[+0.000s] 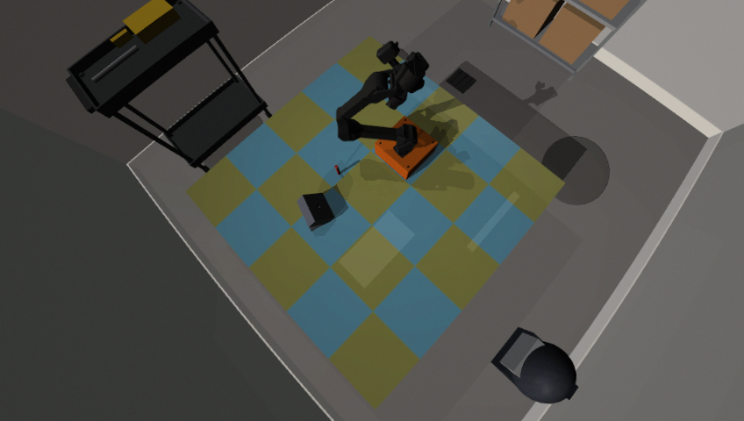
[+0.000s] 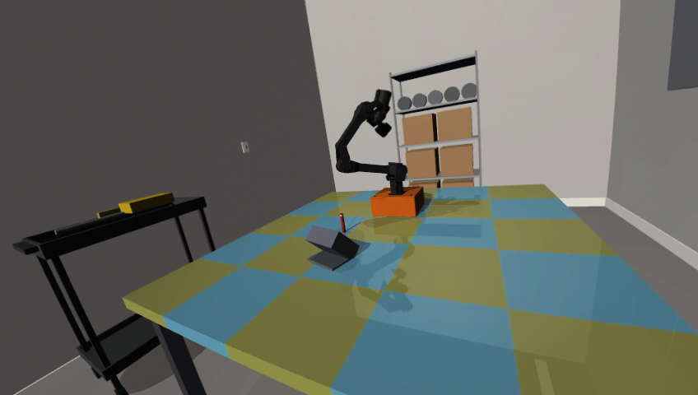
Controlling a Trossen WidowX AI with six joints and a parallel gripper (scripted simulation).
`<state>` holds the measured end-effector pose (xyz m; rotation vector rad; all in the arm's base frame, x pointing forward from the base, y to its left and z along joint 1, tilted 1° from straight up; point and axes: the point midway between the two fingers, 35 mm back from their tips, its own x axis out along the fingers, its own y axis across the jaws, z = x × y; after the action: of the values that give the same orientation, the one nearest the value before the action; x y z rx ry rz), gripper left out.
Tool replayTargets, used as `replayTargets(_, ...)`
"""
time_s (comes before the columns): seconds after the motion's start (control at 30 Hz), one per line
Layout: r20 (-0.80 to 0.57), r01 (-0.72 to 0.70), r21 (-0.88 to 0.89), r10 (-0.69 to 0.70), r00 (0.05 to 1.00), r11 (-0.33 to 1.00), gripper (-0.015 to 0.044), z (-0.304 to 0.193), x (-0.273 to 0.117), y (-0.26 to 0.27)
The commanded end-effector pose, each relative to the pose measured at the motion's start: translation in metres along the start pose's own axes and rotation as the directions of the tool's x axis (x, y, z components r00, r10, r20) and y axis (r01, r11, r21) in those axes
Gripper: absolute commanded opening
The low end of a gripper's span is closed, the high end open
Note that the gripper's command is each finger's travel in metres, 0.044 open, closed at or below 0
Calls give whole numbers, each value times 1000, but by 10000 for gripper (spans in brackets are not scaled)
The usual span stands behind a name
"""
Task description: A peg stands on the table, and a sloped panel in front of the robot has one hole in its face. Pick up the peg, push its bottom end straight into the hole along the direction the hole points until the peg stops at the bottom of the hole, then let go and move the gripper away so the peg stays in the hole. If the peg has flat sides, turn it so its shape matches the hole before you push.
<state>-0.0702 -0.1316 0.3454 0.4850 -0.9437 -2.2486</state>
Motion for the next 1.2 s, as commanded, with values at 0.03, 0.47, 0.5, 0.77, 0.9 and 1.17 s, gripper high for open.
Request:
replayTargets(0.03, 5, 7, 1, -7, 1000, 1000, 440, 1, 0, -1)
replayTargets(0.47, 123, 165, 46, -169, 978, 985, 440, 36, 3, -33)
replayTargets(0.5, 133, 177, 51, -182, 974, 983, 440, 39, 3, -35)
replayTargets(0.77, 203, 277, 94, -291, 935, 956, 440, 61, -1, -58)
replayTargets(0.9, 235, 326, 119, -345, 909, 938, 440, 72, -5, -69)
replayTargets(1.17, 291, 416, 176, -451, 844, 892, 440, 92, -17, -93)
